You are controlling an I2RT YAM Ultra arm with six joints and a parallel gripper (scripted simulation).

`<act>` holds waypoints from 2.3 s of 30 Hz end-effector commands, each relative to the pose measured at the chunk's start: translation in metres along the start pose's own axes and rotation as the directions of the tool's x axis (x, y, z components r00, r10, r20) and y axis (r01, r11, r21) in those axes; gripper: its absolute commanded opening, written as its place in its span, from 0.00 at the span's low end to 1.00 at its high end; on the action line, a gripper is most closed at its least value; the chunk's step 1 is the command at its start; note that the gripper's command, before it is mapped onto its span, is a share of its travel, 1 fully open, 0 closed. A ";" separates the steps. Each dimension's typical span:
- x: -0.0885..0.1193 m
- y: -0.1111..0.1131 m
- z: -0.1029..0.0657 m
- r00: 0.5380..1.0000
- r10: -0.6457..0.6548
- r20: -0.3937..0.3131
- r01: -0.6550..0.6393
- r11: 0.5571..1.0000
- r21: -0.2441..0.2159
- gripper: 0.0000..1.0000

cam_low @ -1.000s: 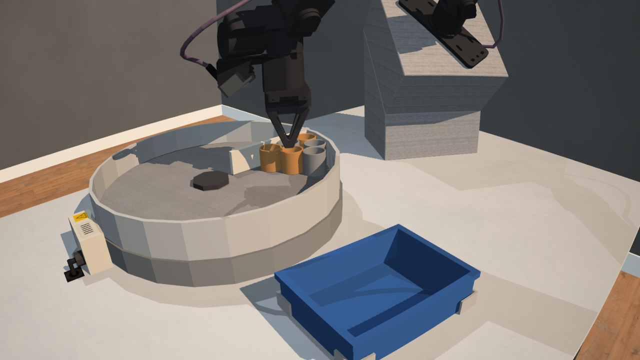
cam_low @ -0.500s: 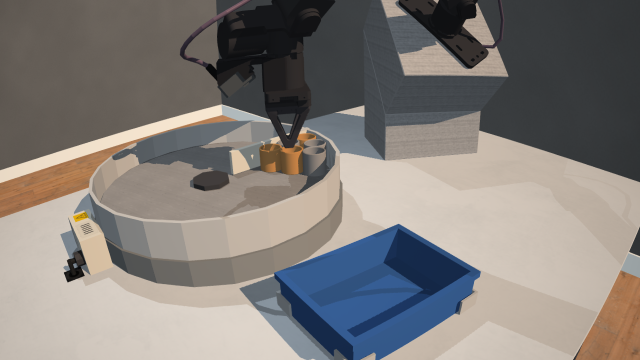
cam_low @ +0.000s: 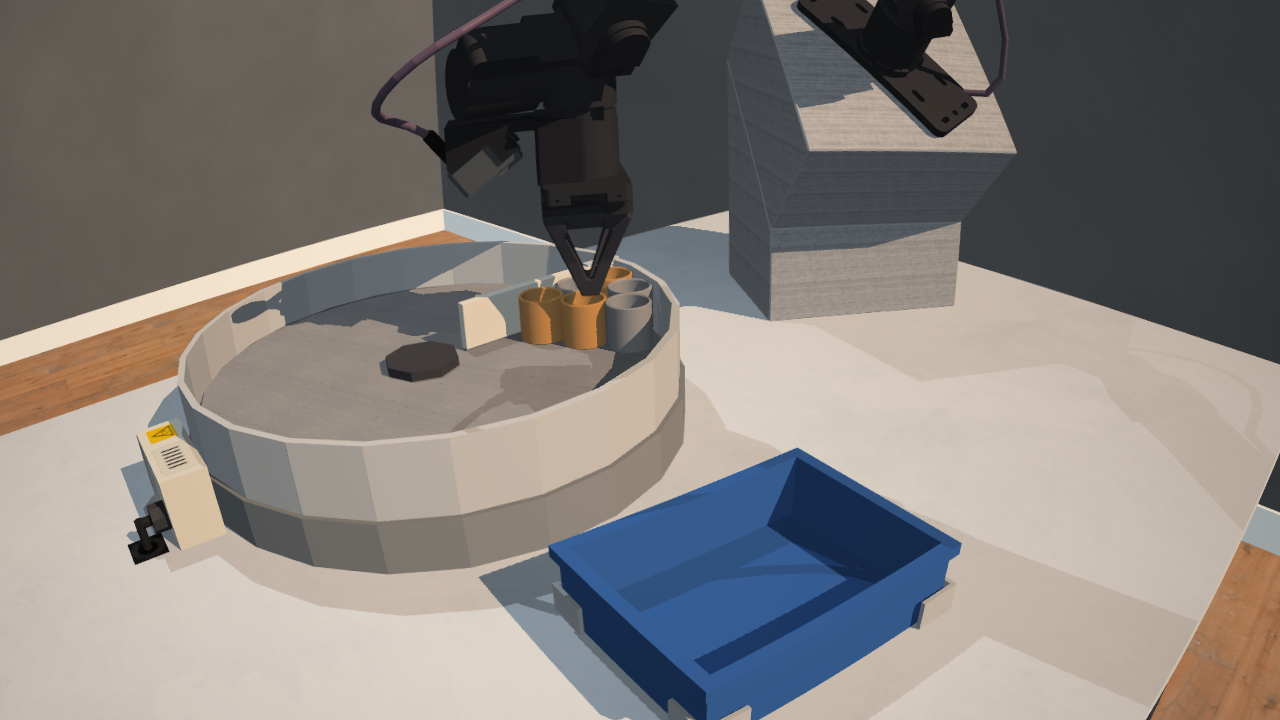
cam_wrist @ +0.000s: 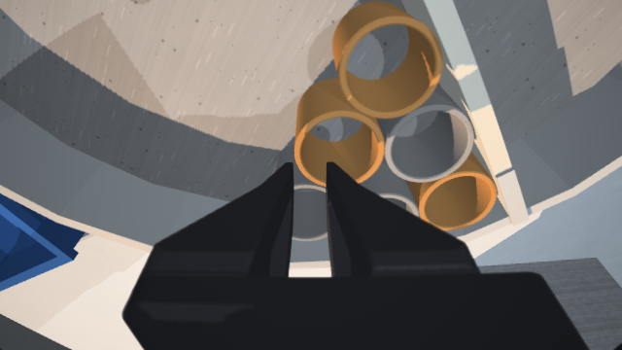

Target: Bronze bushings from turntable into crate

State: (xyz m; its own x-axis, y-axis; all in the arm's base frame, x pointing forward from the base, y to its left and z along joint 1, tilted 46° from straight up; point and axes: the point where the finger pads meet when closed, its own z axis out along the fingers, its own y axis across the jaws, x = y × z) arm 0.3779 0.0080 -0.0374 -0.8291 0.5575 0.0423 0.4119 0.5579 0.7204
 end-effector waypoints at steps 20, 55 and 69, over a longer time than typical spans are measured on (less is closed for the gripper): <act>-0.011 -0.008 -0.002 1.000 -0.003 0.031 0.003 1.000 0.001 0.15; -0.018 0.002 -0.009 0.999 -0.008 0.036 0.008 1.000 -0.002 0.15; -0.018 0.002 -0.009 0.999 -0.008 0.036 0.008 1.000 -0.002 0.15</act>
State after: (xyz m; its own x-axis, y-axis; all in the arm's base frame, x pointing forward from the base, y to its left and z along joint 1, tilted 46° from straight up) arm 0.3824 0.0066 -0.0371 -0.8303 0.5563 0.0345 0.4057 0.5606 0.7219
